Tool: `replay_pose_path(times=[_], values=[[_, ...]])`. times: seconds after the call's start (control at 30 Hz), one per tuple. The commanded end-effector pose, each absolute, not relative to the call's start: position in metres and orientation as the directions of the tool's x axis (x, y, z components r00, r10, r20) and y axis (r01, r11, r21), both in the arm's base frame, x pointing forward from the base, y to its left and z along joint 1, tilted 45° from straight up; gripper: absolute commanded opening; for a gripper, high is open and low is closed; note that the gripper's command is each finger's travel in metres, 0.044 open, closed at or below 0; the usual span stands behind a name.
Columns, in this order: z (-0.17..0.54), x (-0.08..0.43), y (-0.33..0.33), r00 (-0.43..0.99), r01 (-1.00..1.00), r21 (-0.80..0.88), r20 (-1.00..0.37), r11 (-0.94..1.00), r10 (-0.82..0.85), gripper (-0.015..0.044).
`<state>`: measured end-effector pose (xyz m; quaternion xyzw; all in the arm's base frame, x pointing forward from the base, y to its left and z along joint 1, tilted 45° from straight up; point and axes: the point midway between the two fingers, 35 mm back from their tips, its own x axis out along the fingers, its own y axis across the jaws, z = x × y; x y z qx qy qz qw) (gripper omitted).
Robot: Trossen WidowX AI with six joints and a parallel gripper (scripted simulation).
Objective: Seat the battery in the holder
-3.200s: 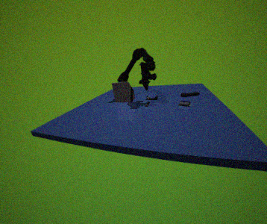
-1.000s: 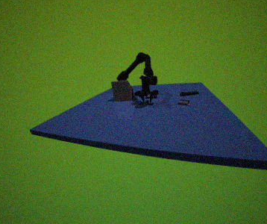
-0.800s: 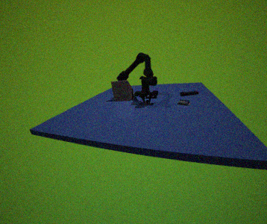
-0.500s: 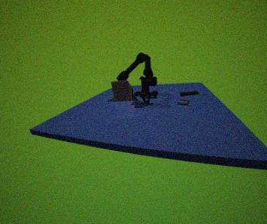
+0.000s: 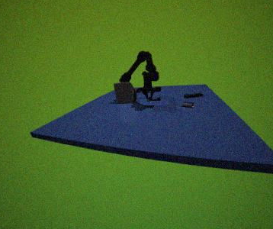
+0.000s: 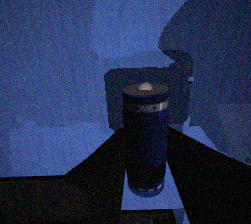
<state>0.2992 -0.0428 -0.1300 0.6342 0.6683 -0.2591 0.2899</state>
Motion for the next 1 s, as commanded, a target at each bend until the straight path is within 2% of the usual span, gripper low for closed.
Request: replay_pose_path(times=[0.0, 0.23, 0.5, 0.77, 0.97], values=[[-0.120, 0.302, -0.038, -0.036, 0.988, 0.080, -0.719, 0.134, 0.694, 0.0086], [-0.082, 0.310, -0.013, -0.033, 0.829, 0.367, -0.721, 0.423, 0.692, 0.0086], [-0.040, 0.311, 0.019, -0.032, 0.449, 0.609, -0.721, 0.654, 0.693, 0.0086], [-0.001, 0.303, 0.052, -0.034, -0.039, 0.695, -0.719, 0.718, 0.694, 0.0086], [0.000, 0.302, 0.054, -0.037, -0.080, 0.692, -0.721, 0.717, 0.692, 0.0086]])
